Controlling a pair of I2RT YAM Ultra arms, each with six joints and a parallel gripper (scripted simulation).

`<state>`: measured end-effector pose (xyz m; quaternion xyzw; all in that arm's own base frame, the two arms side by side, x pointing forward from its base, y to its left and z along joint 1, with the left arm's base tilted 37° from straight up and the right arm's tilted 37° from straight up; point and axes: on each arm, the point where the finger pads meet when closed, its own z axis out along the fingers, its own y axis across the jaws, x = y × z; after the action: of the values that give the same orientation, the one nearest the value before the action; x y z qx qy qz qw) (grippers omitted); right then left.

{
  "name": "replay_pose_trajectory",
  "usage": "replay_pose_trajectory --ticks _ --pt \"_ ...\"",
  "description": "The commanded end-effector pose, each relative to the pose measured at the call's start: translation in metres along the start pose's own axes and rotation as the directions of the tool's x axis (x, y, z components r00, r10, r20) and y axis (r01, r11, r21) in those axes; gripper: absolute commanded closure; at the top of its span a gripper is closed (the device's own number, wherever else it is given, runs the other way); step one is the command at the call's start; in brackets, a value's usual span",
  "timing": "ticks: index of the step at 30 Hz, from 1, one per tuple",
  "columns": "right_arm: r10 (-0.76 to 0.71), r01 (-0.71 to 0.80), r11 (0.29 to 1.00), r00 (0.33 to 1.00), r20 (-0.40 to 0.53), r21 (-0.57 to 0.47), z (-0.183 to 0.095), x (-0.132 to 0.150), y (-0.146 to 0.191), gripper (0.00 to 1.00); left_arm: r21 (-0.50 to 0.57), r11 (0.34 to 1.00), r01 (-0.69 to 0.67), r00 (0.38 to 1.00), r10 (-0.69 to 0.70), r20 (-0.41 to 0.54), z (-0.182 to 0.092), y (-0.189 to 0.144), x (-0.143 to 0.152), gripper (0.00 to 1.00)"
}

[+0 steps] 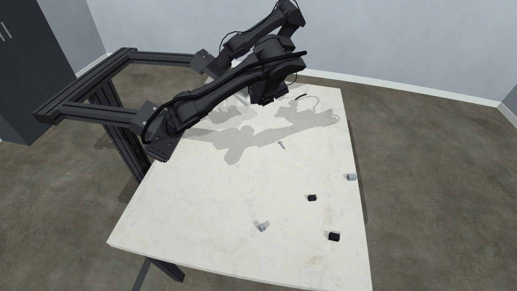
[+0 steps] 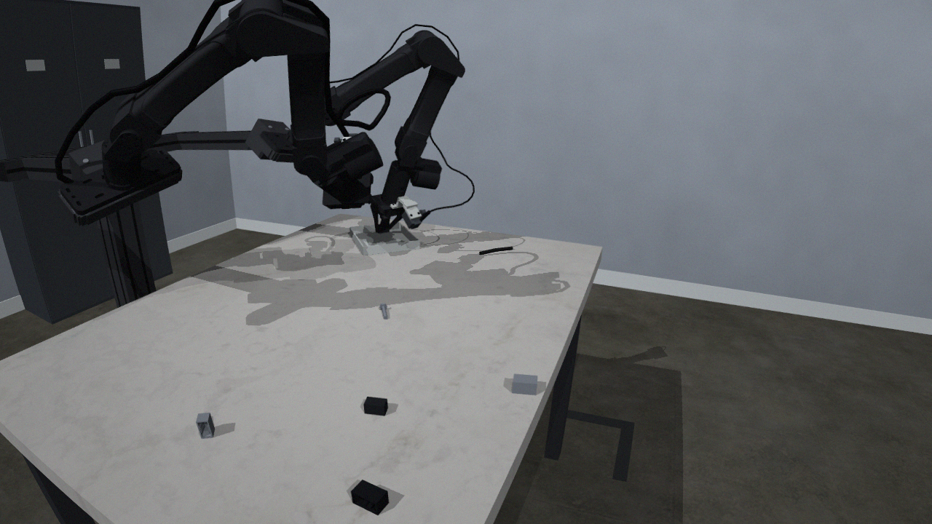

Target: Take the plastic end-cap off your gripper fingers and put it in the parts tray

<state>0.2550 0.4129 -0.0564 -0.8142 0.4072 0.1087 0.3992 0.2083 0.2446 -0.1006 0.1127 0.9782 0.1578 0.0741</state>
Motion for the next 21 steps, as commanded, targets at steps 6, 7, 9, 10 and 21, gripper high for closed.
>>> replay_pose_trajectory --ticks 6,7,9,10,21 --pt "-0.018 0.018 1.000 1.000 0.000 -0.015 -0.001 -0.007 -0.001 1.00 -0.012 1.000 0.010 1.000 -0.010 0.001 0.012 0.010 0.012 0.72" --pt "-0.018 0.018 1.000 1.000 0.000 -0.015 -0.001 -0.007 -0.001 1.00 -0.012 1.000 0.010 1.000 -0.010 0.001 0.014 0.012 0.013 0.72" --pt "-0.018 0.018 1.000 1.000 0.000 -0.015 -0.001 -0.007 -0.001 1.00 -0.013 1.000 0.010 1.000 -0.010 0.001 0.022 0.017 0.017 0.72" --pt "-0.018 0.018 1.000 1.000 0.000 -0.015 -0.001 -0.007 -0.001 1.00 -0.013 1.000 0.010 1.000 -0.010 0.001 0.025 0.020 0.019 0.72" --pt "-0.018 0.018 1.000 1.000 -0.001 -0.017 -0.001 -0.007 -0.001 1.00 -0.015 1.000 0.009 1.000 -0.009 0.005 0.048 0.032 0.029 0.72"
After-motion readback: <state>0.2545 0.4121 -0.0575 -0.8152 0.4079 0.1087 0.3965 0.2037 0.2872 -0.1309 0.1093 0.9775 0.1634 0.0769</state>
